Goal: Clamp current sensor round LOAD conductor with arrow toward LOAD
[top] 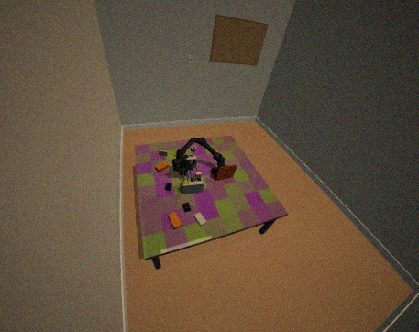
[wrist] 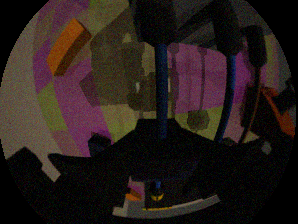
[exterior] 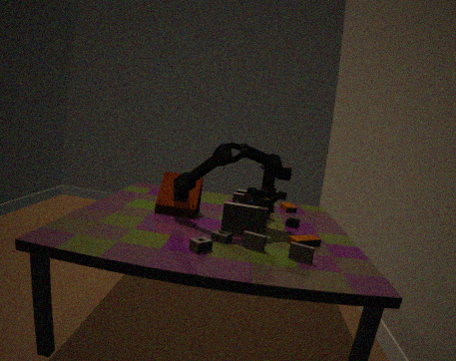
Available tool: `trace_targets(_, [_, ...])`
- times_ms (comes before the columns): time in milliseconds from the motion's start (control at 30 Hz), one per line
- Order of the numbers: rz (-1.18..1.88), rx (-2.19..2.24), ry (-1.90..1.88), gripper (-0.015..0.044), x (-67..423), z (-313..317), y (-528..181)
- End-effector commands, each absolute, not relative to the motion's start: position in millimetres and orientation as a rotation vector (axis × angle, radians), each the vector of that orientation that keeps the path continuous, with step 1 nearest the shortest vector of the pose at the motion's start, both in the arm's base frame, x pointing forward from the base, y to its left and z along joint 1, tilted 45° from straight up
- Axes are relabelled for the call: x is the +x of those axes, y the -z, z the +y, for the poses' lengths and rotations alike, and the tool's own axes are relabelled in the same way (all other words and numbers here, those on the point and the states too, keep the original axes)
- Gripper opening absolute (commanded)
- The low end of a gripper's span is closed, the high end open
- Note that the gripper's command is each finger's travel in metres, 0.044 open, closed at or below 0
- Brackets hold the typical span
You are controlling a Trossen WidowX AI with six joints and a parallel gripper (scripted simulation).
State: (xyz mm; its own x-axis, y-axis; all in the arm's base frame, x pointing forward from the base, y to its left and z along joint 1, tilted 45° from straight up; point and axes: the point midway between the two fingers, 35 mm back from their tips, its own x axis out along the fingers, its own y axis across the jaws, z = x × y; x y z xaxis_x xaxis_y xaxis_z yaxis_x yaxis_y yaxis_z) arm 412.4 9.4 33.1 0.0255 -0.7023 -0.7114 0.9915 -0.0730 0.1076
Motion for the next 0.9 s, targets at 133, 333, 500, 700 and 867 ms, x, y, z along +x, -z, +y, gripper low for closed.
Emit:
trace_targets(133, [0.519, 0.724, 1.504, 0.0262, 412.5, 9.4, -33.4])
trace_targets(333, [0.519, 0.724, 1.504, 0.0262, 412.5, 9.4, -33.4])
trace_targets(500, [0.519, 0.724, 1.504, 0.0262, 412.5, 9.4, -33.4])
trace_targets(700, [0.519, 0.724, 1.504, 0.0262, 412.5, 9.4, -33.4])
trace_targets(867, [0.519, 0.724, 1.504, 0.0262, 412.5, 9.4, -33.4])
